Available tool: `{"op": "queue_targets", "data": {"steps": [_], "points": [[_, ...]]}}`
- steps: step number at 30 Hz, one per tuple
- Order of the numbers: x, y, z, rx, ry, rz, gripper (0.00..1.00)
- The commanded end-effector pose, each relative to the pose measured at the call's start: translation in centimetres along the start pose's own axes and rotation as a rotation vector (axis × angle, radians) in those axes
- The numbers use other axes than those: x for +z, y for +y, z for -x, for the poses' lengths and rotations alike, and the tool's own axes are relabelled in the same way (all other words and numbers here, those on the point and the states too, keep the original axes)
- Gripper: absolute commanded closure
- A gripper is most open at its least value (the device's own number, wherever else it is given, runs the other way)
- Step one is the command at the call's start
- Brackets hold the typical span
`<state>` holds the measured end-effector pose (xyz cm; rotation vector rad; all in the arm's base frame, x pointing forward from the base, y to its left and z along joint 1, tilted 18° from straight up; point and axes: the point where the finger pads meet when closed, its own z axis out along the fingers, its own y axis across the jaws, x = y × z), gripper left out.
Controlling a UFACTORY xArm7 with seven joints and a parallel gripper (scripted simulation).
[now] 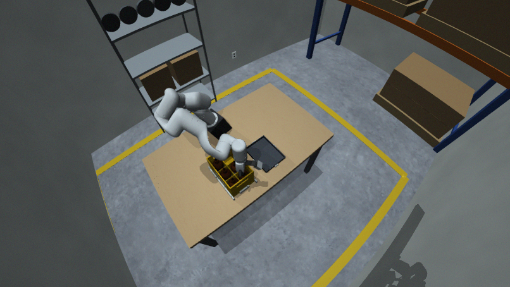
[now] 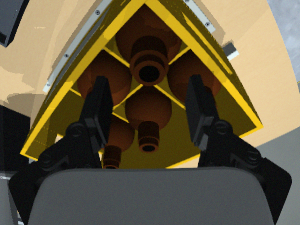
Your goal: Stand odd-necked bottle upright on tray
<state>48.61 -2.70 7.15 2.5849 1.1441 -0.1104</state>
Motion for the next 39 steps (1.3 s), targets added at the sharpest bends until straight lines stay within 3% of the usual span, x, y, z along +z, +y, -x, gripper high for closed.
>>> {"op": "queue_targets", "data": {"steps": [1,39], "points": [[-0.17,0.10,-0.19,-0.001,0.003,0.003,0.35],[0.48,0.11,-0.21,-0.001,0.003,0.003,0.35]]}}
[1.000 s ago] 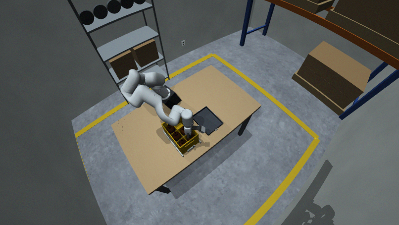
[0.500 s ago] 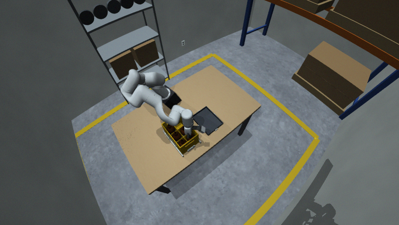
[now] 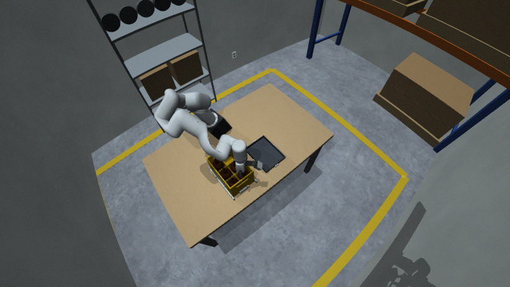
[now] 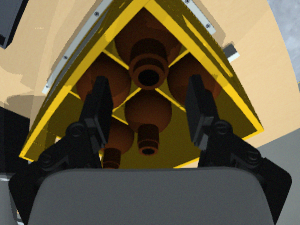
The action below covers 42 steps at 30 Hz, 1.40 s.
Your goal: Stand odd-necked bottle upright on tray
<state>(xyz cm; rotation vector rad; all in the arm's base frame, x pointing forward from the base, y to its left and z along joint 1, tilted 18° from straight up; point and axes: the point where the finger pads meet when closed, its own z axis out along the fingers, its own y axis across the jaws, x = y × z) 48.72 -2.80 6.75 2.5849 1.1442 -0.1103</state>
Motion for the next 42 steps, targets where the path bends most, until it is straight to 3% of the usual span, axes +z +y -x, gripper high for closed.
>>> {"op": "queue_targets", "data": {"steps": [1,42], "points": [[0.2,0.1,-0.1,-0.001,0.003,0.003,0.35],[3.4,0.1,-0.1,-0.001,0.003,0.003,0.35]]}}
